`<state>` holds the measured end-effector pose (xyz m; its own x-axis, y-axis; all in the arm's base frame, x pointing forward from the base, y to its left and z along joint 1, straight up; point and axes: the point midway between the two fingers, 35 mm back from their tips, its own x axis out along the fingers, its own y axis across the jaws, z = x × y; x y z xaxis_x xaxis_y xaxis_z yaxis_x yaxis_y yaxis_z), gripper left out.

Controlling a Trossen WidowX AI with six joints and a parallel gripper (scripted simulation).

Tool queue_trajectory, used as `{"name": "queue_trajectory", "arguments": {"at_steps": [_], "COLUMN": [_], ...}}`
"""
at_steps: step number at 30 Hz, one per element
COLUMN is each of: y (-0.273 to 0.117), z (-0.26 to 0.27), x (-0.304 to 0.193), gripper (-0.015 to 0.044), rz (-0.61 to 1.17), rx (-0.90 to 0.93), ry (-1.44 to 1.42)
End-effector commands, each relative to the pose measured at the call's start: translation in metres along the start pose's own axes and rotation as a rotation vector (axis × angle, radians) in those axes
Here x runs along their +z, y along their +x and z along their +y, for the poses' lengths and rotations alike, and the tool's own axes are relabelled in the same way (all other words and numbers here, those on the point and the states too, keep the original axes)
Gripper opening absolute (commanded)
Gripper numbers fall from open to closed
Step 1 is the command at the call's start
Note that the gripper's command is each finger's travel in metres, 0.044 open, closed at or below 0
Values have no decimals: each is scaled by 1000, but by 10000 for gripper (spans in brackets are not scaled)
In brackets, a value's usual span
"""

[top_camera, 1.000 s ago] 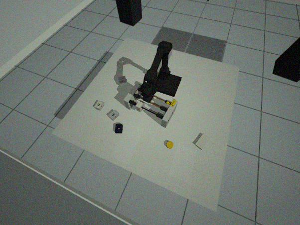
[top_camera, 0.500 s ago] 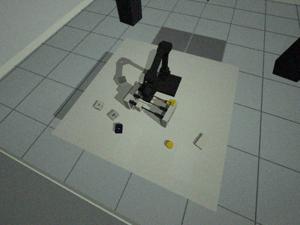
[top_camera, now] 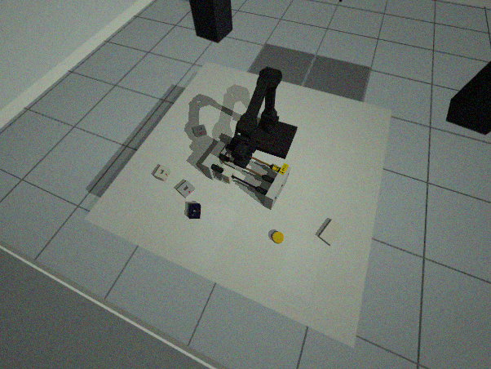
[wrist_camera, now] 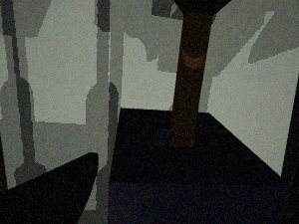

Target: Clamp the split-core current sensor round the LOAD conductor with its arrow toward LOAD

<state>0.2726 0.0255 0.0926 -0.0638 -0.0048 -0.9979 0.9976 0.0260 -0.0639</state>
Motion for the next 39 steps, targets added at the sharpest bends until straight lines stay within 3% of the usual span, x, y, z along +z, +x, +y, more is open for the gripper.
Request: {"name": "queue_trajectory", "arguments": {"at_steps": [1, 10, 17, 39], "y": [0, -3, -95, -97], "z": [0, 0, -11, -11], "x": [0, 0, 0, 0], "gripper": [439, 440, 440, 440], "rz": [0, 0, 5, 5], "rx": [0, 3, 95, 97], "ry": [0, 0, 1, 1]}}
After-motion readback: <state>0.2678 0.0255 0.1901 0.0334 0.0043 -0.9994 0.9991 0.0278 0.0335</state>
